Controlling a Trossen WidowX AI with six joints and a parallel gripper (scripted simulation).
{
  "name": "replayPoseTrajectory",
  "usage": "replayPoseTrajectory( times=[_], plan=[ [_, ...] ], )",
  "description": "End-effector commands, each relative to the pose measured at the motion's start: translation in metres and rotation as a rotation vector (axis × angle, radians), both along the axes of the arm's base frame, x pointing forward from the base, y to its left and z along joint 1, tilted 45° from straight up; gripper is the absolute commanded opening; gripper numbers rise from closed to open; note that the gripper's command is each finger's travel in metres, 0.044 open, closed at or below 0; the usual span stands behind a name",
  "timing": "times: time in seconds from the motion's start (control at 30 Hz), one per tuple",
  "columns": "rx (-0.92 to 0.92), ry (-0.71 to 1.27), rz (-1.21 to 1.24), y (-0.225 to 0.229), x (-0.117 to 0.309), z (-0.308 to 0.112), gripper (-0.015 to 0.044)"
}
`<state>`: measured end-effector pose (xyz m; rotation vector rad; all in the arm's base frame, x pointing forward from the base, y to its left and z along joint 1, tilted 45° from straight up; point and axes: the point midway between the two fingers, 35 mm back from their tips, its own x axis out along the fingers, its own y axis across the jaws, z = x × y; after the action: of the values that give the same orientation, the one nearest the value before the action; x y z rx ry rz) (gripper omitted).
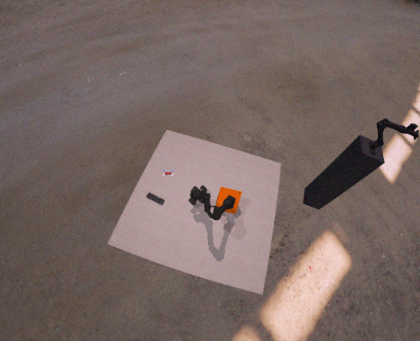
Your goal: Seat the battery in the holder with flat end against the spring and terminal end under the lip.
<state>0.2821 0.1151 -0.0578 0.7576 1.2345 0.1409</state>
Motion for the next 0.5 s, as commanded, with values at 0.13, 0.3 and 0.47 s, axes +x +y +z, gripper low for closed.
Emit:
replayPoseTrajectory(
  times=[0.13,0.3,0.47],
  plan=[
    [0.000,0.010,-0.001,0.0011,-0.0097,0.0011,0.0060],
    [0.000,0.013,0.002,0.0013,-0.0105,0.0012,0.0060],
    [-0.003,0.030,0.021,0.0013,-0.0088,-0.0007,0.0060]
  ],
)
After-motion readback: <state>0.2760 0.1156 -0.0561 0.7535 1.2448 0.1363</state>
